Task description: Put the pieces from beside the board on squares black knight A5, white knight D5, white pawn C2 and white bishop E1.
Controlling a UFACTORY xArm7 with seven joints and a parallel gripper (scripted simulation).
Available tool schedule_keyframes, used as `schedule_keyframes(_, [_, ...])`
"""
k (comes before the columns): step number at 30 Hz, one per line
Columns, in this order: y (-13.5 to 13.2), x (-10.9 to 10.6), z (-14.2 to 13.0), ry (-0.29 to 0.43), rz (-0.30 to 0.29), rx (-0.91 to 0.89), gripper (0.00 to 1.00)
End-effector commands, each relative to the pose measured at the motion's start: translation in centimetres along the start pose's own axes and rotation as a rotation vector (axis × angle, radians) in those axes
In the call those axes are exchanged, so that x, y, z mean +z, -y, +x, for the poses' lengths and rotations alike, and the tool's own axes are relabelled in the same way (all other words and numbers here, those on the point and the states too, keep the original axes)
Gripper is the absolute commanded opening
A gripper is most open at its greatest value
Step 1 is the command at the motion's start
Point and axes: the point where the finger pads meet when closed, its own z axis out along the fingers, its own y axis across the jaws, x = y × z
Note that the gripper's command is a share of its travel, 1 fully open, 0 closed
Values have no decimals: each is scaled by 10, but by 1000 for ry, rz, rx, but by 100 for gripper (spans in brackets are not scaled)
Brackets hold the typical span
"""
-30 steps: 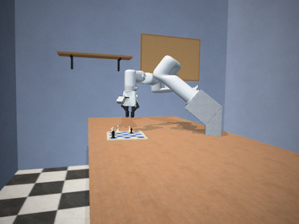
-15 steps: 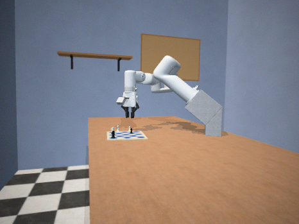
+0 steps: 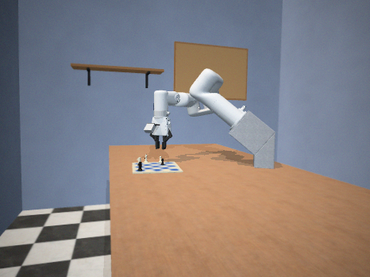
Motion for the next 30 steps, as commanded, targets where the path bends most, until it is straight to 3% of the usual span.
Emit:
schedule_keyframes(1, [0, 7, 0, -2, -3, -1, 34])
schedule_keyframes(30, [-1, 31, 0, -2, -3, 0, 34])
